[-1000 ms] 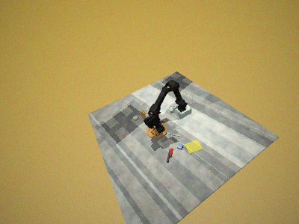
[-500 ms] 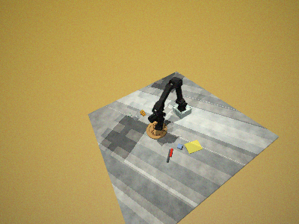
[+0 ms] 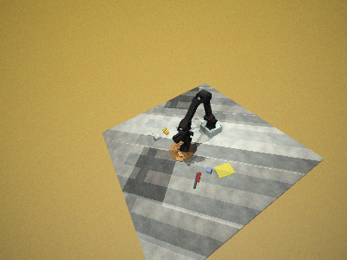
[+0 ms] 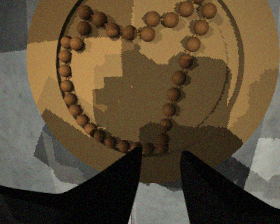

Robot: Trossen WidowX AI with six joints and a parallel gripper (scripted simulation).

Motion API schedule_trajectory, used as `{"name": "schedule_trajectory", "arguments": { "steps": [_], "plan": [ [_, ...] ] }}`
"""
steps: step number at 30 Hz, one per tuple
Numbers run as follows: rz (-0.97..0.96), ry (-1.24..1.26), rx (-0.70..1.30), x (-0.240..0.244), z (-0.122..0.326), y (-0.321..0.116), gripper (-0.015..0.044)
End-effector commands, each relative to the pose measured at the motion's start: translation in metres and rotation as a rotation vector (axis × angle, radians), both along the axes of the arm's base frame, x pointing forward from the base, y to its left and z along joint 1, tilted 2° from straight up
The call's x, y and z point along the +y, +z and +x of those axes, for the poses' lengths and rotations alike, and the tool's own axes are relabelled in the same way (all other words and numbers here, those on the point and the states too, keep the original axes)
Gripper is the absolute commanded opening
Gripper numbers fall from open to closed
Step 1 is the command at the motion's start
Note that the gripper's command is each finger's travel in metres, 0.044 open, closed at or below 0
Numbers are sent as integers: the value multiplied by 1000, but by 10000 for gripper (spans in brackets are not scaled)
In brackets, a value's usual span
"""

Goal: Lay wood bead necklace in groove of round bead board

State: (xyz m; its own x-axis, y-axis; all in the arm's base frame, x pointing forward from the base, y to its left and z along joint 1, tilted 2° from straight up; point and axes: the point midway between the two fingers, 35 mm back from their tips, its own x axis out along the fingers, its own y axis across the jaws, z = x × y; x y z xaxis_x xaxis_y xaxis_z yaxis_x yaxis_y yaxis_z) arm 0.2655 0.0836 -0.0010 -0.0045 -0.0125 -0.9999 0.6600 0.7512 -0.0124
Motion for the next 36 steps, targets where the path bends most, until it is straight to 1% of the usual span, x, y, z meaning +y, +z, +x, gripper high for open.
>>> {"name": "schedule_trajectory", "arguments": {
  "steps": [1,20,27,31,32,36],
  "plan": [
    [1,0,-4,0,1,0,120],
    [-3,-6,7,-1,-3,-29,120],
    [-3,-6,7,-1,-3,-31,120],
    [-1,-1,3,-1,-1,-28,15],
    [-1,-1,3,-1,-1,-28,0],
    [-1,-1,3,-1,-1,-28,0]
  ]
}}
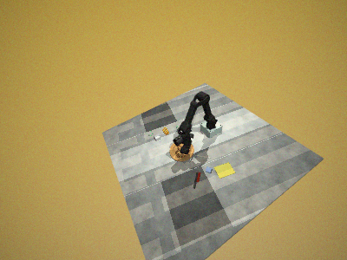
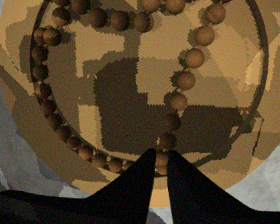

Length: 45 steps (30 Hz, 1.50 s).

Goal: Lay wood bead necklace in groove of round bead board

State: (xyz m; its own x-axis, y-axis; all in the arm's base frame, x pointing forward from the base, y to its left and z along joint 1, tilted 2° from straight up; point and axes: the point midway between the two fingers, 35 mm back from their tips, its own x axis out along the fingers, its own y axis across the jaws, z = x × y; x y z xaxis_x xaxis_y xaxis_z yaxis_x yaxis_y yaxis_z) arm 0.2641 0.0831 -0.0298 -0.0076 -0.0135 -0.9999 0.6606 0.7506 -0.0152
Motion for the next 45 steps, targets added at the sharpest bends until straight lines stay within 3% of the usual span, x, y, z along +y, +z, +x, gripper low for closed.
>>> {"name": "schedule_trajectory", "arguments": {
  "steps": [1,45],
  "plan": [
    [0,0,0,0,0,0,0],
    [-2,-5,4,-1,-2,6,0]
  ]
}}
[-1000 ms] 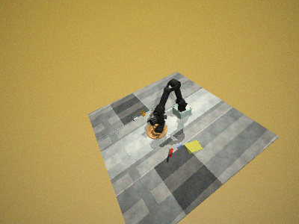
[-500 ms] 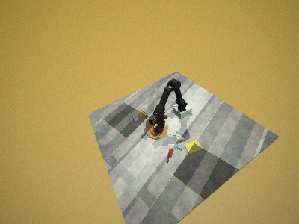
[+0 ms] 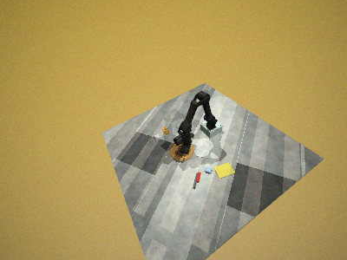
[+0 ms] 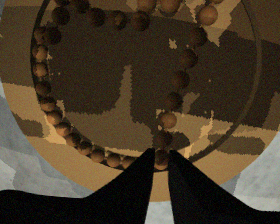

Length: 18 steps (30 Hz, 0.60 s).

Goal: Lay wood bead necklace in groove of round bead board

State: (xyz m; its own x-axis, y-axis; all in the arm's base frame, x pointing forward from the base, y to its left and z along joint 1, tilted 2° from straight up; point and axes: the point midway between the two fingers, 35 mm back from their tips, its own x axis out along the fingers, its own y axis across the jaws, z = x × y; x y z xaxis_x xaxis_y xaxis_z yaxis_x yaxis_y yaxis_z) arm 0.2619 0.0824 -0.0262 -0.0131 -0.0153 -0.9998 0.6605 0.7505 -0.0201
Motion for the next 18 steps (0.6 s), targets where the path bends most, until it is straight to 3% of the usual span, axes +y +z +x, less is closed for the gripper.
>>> {"name": "schedule_trajectory", "arguments": {
  "steps": [1,18],
  "plan": [
    [-1,-5,-1,0,0,2,0],
    [-1,-5,0,-5,-13,0,0]
  ]
}}
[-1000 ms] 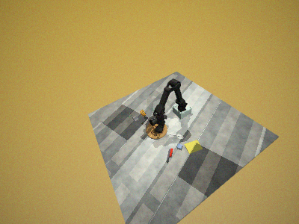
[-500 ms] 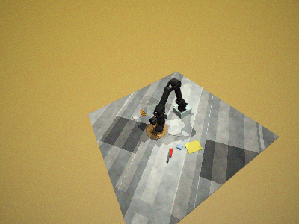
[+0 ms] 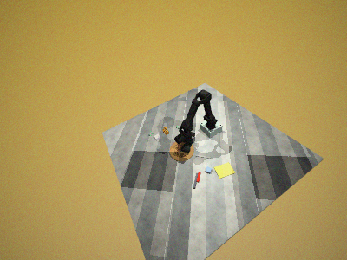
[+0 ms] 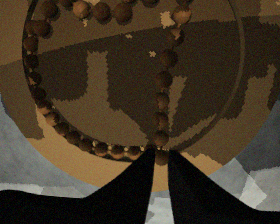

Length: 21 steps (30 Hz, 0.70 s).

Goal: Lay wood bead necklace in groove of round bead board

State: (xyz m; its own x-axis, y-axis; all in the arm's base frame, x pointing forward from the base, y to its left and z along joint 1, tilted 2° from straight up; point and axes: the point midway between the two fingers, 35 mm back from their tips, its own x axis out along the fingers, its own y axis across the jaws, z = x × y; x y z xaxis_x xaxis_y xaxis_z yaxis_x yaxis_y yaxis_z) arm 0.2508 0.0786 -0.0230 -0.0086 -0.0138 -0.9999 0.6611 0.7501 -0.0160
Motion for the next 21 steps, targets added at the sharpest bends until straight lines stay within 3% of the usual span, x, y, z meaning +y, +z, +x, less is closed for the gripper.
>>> {"name": "schedule_trajectory", "arguments": {
  "steps": [1,8,21],
  "plan": [
    [-2,-5,4,-1,-2,-5,0],
    [-2,-5,4,-1,-2,-9,0],
    [-1,-1,-1,0,0,-5,341]
  ]
}}
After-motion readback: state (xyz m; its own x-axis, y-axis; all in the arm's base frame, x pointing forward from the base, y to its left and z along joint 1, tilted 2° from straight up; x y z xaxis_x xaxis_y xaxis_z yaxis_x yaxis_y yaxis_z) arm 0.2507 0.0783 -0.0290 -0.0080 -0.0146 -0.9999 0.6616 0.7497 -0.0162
